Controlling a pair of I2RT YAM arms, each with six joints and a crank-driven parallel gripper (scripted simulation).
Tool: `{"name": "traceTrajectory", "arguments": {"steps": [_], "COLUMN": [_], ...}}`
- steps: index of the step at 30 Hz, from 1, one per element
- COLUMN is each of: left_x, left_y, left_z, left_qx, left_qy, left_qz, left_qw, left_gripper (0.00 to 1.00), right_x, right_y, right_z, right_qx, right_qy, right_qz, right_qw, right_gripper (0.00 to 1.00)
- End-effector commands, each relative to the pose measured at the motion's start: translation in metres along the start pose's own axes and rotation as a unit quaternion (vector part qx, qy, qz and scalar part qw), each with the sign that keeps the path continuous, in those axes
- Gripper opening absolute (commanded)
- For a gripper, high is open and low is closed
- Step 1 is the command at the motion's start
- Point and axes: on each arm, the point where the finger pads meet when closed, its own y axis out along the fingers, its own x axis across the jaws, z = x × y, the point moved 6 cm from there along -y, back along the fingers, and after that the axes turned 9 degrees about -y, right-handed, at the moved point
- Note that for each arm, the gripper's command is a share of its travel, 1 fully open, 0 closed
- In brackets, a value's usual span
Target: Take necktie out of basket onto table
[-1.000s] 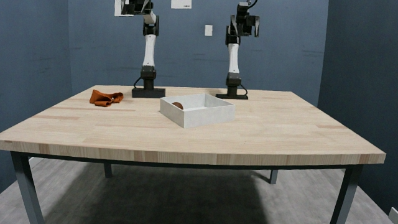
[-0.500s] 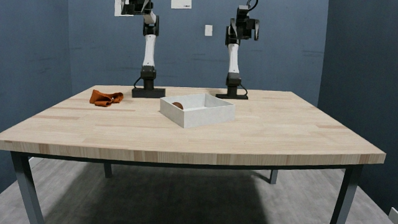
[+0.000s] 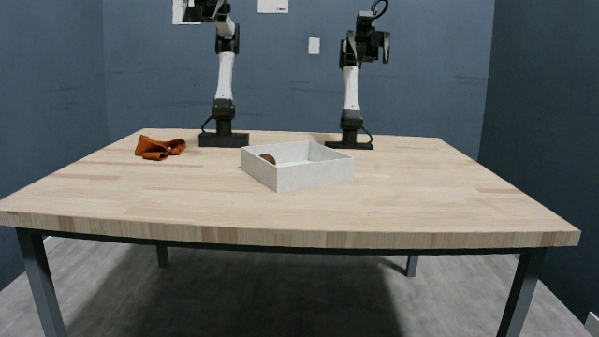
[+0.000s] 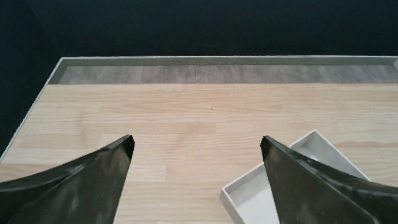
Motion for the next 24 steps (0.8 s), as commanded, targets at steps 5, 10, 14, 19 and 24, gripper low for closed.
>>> {"name": "traceTrajectory", "arguments": {"steps": [5,10,14,19,24], "left_x": [0.0,0.0,0.0,0.0,0.0], "left_y": [-0.003,-0.003,-0.003,-0.003,-0.003], "left_z": [-0.001,-0.001,-0.002,-0.002,-0.002], "left_qx": [-0.009,-0.009,-0.01,-0.01,-0.01], "left_qy": [0.0,0.0,0.0,0.0,0.0], "left_qz": [0.001,0.001,0.001,0.001,0.001], "left_qw": [1.0,1.0,1.0,1.0,1.0], "left_gripper": [1.0,1.0,1.0,1.0,1.0], "right_x": [0.0,0.0,0.0,0.001,0.002], "right_y": [-0.004,-0.004,-0.004,-0.004,-0.003], "right_z": [-0.014,-0.013,-0.011,-0.008,-0.003], "right_qx": [-0.017,-0.017,-0.016,-0.016,-0.016], "right_qy": [0.004,0.004,0.004,0.004,0.004], "right_qz": [0.003,0.003,0.003,0.003,0.003], "right_qw": [1.0,1.0,1.0,1.0,1.0], "right_gripper": [1.0,1.0,1.0,1.0,1.0]}}
